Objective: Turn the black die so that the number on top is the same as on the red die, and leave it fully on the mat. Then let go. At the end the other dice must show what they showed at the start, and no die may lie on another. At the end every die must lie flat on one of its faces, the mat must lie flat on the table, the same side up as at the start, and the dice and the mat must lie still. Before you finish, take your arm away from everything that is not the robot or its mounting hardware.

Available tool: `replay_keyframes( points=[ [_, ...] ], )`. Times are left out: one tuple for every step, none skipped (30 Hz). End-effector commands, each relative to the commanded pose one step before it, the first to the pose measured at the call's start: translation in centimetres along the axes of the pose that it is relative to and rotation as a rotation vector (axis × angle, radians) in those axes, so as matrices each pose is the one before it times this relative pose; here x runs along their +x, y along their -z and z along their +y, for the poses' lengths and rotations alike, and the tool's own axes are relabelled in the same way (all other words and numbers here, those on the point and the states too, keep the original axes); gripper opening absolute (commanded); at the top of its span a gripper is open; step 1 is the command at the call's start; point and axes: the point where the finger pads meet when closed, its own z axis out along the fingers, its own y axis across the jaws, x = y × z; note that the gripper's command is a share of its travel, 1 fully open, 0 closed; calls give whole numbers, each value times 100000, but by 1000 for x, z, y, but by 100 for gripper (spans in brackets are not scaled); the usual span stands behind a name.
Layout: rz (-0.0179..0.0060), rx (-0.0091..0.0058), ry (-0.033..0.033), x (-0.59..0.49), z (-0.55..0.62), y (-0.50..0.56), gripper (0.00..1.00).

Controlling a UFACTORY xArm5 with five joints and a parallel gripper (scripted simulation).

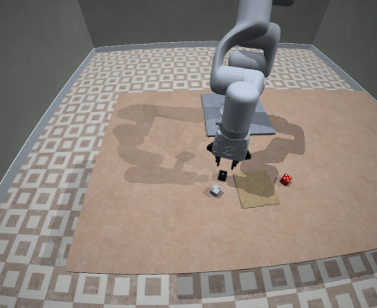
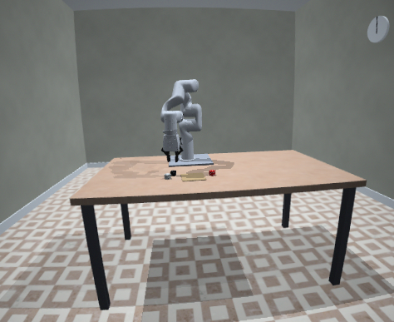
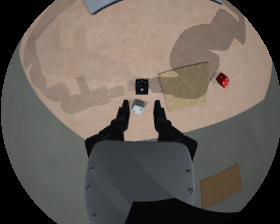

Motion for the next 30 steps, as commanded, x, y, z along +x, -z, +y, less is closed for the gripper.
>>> replay_keyframes(
  points=[
    [-338, -16, 1, -118, 5, 86, 47],
    [0, 0, 0, 0, 0, 0, 47],
    [0, 0, 0, 0, 0, 0, 47],
    [0, 0, 0, 0, 0, -18, 47],
    [0, 0, 0, 0, 0, -24, 47],
    [0, 0, 0, 0, -1, -31, 47],
    [0, 0, 0, 0, -1, -39, 47],
    [1, 0, 0, 1, -1, -46, 47],
    [1, 0, 0, 1, -1, -54, 47],
    [1, 0, 0, 1, -1, -63, 47],
    [1, 0, 0, 1, -1, -71, 47],
    [1, 0, 0, 2, -1, -79, 47],
    [1, 0, 0, 2, -2, -87, 47],
    [1, 0, 0, 2, -2, -95, 47],
    [1, 0, 0, 3, -2, -103, 47],
    [1, 0, 0, 3, -2, -111, 47],
    [0, 0, 0, -2, -1, -118, 47],
    [0, 0, 0, -1, -1, -125, 47],
    [0, 0, 0, 0, 0, 0, 47],
    [0, 0, 0, 0, 0, 0, 47],
    [0, 0, 0, -1, -1, -131, 47],
    [0, 0, 0, 0, -1, -137, 47],
    [0, 0, 0, 1, -1, -142, 47],
    [0, 0, 0, 1, -1, -146, 47],
    [0, 0, 0, -1, -1, -151, 47],
    [0, 0, 0, -2, -1, -154, 47],
    [0, 0, 0, -1, -1, -157, 47],
    [0, 0, 0, 0, -1, -159, 47],
    [0, 0, 0, 1, -1, -160, 47],
    [0, 0, 0, 1, -1, -161, 47]
  ],
)
